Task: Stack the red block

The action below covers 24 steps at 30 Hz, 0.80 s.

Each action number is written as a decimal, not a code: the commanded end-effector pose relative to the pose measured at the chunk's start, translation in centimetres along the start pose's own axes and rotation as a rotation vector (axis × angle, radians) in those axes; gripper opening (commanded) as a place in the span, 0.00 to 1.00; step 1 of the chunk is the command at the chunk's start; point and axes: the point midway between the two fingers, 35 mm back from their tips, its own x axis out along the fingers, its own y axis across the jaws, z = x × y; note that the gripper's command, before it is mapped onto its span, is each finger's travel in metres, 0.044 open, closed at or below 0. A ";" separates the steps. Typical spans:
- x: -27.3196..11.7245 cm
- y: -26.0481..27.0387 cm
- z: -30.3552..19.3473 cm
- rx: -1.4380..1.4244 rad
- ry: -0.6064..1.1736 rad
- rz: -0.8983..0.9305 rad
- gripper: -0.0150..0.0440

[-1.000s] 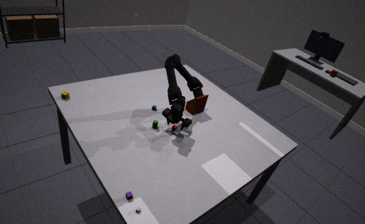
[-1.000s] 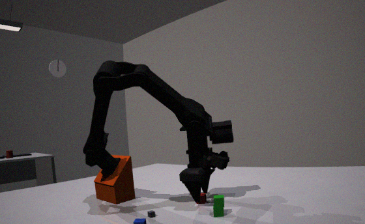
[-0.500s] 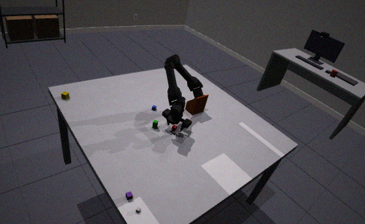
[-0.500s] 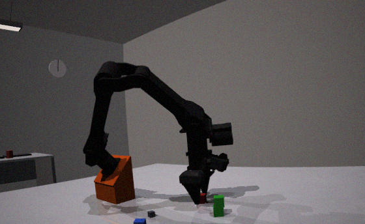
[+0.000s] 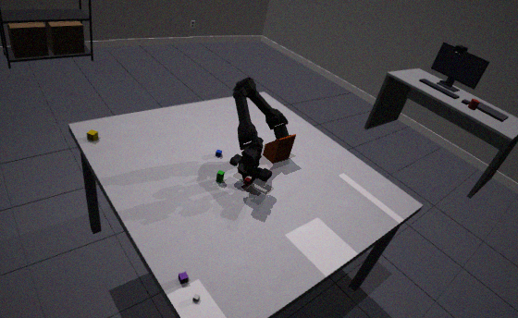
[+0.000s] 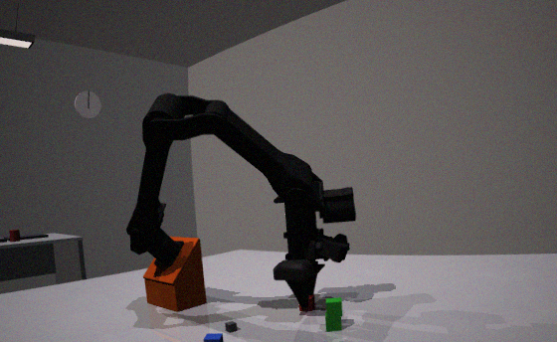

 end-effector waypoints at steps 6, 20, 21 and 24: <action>0.0 0.0 0.0 -0.002 0.000 0.000 0.31; -5.5 0.1 0.0 -0.005 -0.002 -0.003 0.25; -6.0 0.1 0.0 -0.005 -0.002 -0.003 0.25; -7.4 0.1 0.0 -0.005 -0.003 -0.002 0.25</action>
